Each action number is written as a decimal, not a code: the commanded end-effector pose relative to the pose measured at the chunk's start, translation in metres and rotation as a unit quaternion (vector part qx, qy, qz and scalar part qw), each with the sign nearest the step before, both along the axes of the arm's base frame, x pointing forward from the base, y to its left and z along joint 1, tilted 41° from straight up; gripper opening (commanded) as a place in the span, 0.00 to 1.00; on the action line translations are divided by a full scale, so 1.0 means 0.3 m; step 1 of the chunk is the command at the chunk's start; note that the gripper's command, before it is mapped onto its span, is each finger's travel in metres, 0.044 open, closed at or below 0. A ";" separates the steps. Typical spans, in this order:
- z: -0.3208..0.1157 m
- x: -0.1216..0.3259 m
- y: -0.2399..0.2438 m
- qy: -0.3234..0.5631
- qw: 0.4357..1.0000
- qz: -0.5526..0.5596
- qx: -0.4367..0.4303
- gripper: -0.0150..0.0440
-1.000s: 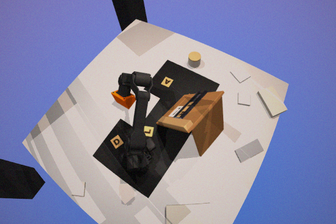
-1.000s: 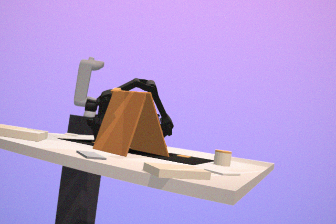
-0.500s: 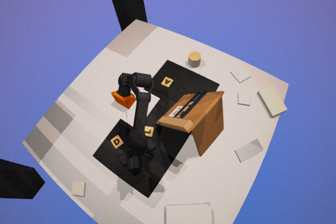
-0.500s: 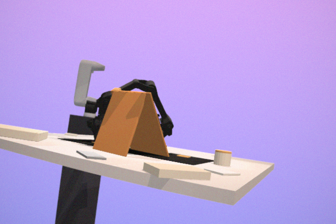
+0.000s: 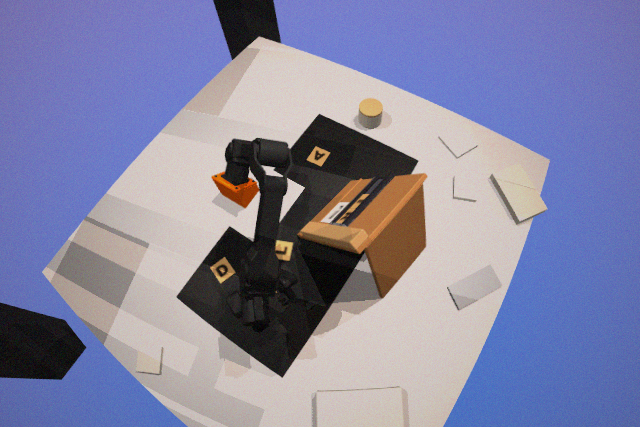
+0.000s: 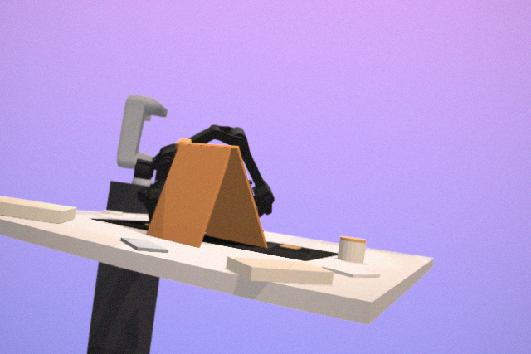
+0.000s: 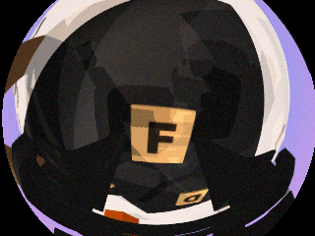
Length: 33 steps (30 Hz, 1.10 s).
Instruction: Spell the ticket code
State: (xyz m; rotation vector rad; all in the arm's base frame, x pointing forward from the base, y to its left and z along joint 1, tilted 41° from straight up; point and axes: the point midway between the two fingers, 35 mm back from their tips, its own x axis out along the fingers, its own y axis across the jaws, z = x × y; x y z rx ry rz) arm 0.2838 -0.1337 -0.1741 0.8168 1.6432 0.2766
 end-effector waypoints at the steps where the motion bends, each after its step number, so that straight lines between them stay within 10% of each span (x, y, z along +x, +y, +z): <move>1: -0.001 0.001 0.002 0.001 1.000 -0.003 0.001 0.83; 24: -0.003 0.000 0.002 0.001 1.000 -0.003 0.001 0.65; 33: 0.016 -0.002 -0.013 0.001 1.000 -0.003 0.001 0.25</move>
